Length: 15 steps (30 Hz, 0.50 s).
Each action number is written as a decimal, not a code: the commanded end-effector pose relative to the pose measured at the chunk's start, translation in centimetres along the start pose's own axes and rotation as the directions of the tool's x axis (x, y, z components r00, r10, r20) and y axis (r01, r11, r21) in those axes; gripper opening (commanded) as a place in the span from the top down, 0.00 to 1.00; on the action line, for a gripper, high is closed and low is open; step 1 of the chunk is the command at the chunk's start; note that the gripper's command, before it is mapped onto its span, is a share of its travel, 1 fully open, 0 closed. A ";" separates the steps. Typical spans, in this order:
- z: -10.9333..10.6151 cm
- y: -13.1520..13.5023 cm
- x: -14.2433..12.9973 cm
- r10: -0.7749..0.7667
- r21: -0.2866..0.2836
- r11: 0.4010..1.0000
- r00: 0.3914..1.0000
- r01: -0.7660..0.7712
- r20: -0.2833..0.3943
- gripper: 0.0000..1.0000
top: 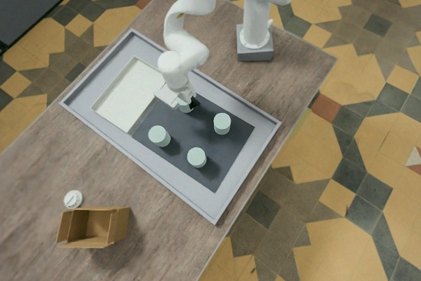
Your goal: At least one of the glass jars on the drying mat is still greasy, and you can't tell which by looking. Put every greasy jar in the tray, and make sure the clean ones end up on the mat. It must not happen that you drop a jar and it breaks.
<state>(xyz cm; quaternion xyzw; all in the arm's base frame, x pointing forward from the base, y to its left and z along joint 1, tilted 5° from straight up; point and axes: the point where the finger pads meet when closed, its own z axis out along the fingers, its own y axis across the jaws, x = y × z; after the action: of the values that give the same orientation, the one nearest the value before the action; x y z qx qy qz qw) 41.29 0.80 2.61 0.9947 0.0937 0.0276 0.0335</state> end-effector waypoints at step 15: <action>-0.1 0.0 0.1 0.000 0.000 1.000 1.000 0.000 -0.003 0.20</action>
<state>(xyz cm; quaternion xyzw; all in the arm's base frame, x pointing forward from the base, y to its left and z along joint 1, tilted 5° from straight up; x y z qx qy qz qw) 41.29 0.80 2.61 0.9947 0.0937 0.0276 0.0335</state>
